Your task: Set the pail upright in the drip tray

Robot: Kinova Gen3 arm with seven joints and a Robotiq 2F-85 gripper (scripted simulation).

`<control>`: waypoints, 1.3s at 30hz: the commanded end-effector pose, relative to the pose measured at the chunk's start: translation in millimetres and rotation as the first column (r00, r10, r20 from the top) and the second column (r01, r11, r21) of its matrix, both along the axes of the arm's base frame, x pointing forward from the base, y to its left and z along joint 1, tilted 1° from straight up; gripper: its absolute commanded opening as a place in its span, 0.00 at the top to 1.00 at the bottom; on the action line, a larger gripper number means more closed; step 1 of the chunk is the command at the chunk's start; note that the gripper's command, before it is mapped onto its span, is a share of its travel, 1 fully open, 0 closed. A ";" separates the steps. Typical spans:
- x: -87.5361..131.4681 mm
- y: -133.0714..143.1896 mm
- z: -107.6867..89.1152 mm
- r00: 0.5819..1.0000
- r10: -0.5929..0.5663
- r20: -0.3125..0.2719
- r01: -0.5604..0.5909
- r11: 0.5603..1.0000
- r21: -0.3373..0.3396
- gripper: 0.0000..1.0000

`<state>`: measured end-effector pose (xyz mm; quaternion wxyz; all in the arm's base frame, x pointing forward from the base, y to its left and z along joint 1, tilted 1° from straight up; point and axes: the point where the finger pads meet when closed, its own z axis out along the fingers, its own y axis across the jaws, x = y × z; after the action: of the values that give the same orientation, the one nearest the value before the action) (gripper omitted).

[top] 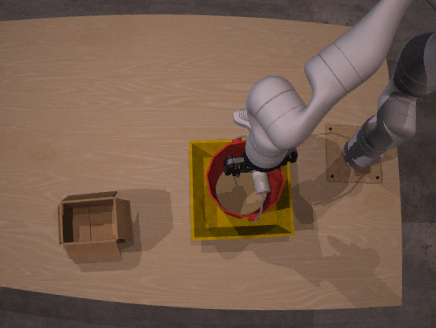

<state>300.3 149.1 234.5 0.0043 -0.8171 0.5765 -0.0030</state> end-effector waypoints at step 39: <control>0.9 -1.0 32.8 1.000 -0.005 0.001 0.005 1.000 -0.005 0.00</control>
<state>301.6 147.7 258.4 0.0002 -0.8147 0.5799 -0.0052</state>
